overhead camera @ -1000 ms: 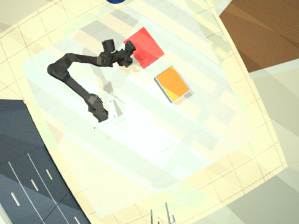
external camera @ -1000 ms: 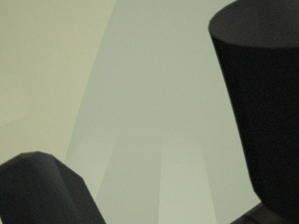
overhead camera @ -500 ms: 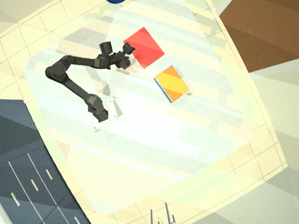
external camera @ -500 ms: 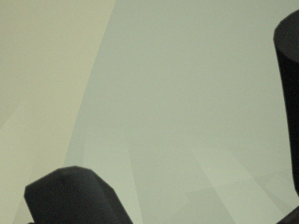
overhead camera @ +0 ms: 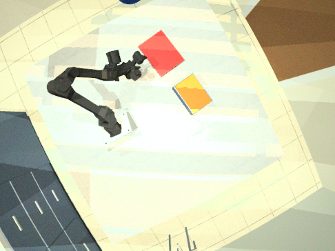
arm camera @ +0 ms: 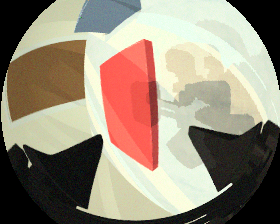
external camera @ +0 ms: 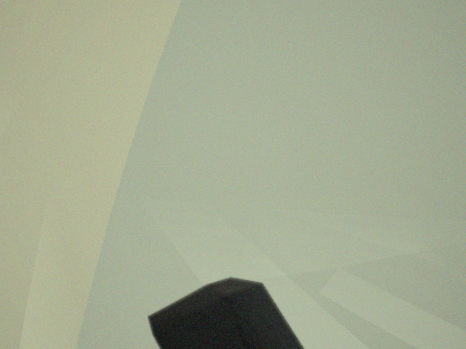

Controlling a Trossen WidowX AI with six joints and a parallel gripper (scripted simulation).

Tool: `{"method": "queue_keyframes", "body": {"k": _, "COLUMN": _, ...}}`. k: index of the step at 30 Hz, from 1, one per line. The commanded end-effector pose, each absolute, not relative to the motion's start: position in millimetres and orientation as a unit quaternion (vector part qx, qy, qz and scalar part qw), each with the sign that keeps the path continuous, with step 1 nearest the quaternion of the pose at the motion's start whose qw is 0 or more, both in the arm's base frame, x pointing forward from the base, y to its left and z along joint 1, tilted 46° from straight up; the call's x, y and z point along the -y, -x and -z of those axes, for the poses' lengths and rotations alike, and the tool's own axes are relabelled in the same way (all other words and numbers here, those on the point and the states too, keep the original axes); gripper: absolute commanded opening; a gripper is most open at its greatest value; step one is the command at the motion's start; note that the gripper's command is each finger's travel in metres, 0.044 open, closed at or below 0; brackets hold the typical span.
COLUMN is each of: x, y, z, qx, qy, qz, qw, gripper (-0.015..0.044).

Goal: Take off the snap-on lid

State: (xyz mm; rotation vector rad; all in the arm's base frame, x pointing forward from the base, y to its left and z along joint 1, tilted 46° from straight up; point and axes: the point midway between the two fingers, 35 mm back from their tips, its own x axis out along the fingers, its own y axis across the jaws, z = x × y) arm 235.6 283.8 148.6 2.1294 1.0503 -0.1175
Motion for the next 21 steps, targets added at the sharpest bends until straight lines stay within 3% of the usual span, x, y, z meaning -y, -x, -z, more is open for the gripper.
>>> {"method": "queue_keyframes", "body": {"k": 1, "x": -280.8, "y": -227.6, "z": -150.4, "qx": -0.408, "qy": -0.834, "qz": 0.044, "qw": 0.37, "gripper": 0.044}}
{"method": "queue_keyframes", "body": {"k": 21, "x": -261.2, "y": -214.5, "z": -162.6, "qx": -0.408, "qy": -0.834, "qz": 0.045, "qw": 0.37, "gripper": 0.044}}
